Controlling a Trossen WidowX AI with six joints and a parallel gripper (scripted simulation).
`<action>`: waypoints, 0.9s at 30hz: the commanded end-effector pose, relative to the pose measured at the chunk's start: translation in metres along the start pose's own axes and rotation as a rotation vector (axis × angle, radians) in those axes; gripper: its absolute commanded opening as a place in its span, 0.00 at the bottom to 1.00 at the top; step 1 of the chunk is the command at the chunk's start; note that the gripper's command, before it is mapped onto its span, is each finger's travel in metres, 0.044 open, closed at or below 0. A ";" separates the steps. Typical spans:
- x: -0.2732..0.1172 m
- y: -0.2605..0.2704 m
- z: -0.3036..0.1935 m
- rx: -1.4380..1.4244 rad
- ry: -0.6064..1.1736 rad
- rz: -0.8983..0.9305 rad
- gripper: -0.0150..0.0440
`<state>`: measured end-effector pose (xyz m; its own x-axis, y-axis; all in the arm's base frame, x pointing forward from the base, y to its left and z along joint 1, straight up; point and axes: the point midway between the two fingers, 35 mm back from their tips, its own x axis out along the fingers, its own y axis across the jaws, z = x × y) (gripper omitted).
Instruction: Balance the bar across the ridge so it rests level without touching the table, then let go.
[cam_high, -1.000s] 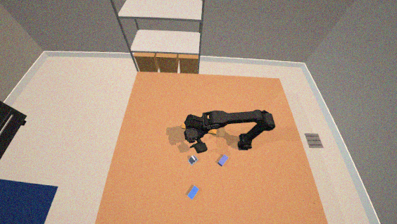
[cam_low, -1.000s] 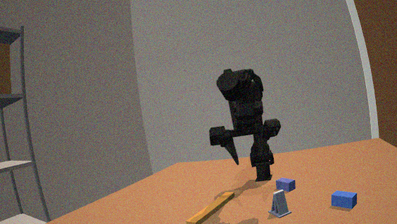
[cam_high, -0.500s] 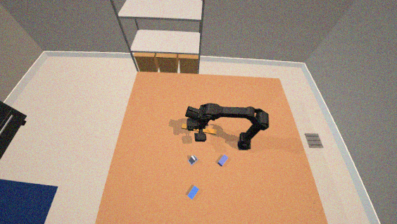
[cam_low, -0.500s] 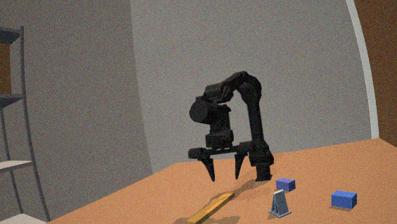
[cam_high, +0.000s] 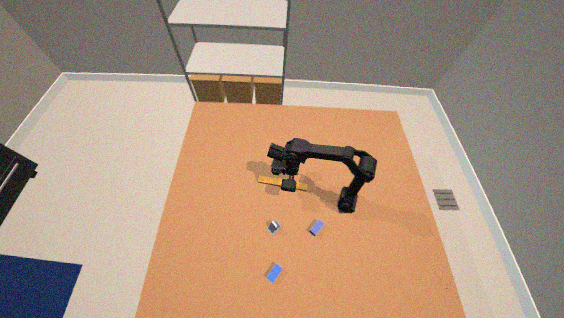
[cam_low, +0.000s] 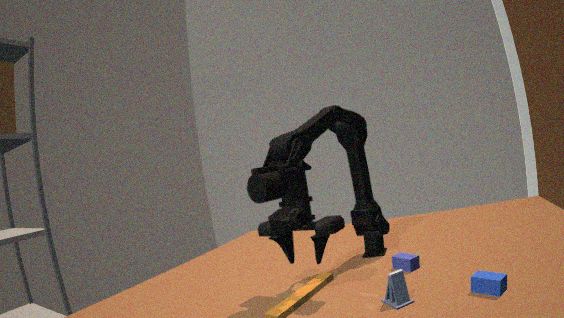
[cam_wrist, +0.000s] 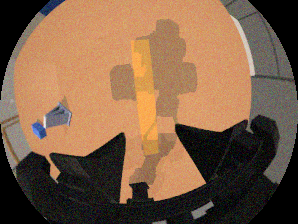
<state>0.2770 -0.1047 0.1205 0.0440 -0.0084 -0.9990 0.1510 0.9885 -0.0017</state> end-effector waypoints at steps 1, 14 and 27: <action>0.004 -0.003 -0.002 0.012 0.013 -0.005 0.79; 0.047 -0.003 -0.003 0.012 0.013 -0.005 0.79; 0.066 -0.003 -0.004 0.012 0.013 -0.005 0.79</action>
<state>0.2762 -0.1066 0.0591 0.0310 -0.0062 -0.9995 0.1596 0.9872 -0.0012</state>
